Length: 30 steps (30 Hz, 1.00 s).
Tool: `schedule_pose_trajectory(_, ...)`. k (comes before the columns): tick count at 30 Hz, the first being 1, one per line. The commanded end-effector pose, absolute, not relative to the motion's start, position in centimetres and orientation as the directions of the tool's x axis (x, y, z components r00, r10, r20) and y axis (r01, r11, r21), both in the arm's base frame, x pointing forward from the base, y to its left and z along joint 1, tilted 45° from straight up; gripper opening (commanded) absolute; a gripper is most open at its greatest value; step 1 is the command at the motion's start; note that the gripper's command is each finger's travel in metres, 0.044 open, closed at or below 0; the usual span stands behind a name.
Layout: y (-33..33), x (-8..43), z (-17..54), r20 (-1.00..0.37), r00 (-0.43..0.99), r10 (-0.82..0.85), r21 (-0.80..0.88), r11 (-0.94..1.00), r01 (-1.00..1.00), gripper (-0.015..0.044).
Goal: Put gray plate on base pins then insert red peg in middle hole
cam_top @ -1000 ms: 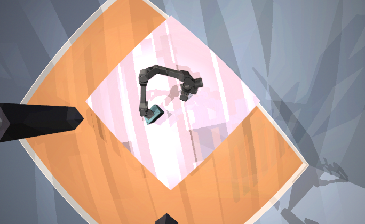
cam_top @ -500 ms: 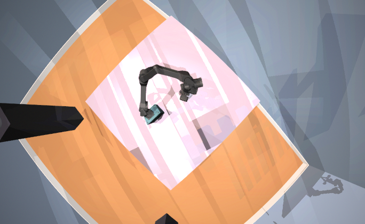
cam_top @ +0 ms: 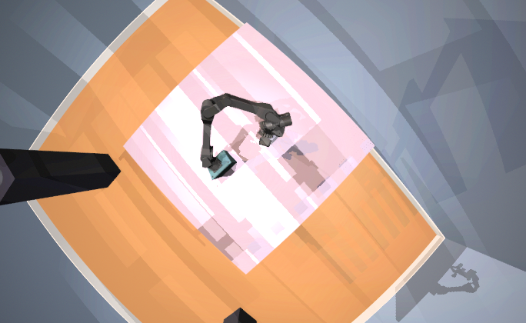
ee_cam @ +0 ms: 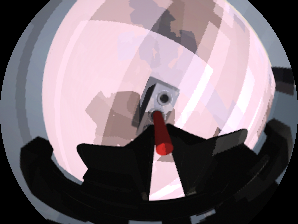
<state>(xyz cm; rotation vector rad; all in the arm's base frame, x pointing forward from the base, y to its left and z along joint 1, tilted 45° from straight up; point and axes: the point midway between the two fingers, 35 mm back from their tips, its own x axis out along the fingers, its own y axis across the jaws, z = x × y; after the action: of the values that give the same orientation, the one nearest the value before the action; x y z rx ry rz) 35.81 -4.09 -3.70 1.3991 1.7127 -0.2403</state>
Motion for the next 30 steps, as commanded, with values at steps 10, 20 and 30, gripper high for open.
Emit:
schedule_pose_trajectory(10,-3.99,35.90,-3.73,-0.720,0.028,0.693,0.366,0.346,0.864,0.0000)
schedule_pose_trajectory(20,-3.96,35.83,-3.72,-0.720,0.025,0.693,0.365,0.348,0.864,0.0000)
schedule_pose_trajectory(30,-3.96,35.83,-3.72,-0.720,0.025,0.693,0.365,0.348,0.864,0.0150)
